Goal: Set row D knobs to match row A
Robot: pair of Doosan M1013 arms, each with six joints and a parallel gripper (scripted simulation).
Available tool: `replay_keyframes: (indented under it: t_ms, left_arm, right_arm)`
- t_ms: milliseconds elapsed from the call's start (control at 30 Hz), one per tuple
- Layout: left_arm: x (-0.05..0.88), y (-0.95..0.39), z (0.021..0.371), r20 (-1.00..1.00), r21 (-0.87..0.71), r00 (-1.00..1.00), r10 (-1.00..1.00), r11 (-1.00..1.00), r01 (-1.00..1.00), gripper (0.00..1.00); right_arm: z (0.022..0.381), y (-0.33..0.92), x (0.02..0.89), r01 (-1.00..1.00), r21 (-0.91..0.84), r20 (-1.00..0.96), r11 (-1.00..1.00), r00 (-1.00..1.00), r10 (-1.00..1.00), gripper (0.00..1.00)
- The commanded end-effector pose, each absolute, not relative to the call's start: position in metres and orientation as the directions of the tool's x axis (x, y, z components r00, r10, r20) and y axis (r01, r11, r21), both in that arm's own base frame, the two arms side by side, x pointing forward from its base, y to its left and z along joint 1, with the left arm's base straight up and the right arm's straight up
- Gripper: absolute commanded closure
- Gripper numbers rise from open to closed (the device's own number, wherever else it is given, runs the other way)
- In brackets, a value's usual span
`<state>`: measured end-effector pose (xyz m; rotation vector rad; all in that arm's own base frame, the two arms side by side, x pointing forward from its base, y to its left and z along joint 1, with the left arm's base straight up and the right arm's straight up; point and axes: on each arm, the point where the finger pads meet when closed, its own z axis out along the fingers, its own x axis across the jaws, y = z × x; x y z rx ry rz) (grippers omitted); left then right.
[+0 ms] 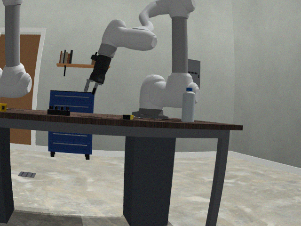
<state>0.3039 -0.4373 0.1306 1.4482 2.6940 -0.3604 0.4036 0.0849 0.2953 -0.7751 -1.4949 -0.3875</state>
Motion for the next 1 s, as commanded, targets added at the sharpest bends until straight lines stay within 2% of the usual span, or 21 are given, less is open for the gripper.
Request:
replay_keyframes:
  t_ms: [0,700,967]
  left_arm:
    - [0.304,-0.438,0.131,-0.165,-0.175,-0.556,0.815,0.531,0.829,0.0]
    - [0.304,-0.438,0.131,-0.165,-0.175,-0.556,0.815,0.531,0.829,0.0]
    - [0.304,-0.438,0.131,-0.165,-0.175,-0.556,0.815,0.531,0.829,0.0]
  right_arm:
    - [0.296,0.085,0.404,0.671,-0.218,0.971,0.709,0.075,0.227,0.0]
    - [0.295,0.089,0.404,0.68,-0.228,0.968,0.697,0.08,0.239,0.0]
    - [0.273,0.134,0.41,0.776,-0.373,0.906,0.509,0.187,0.379,0.0]
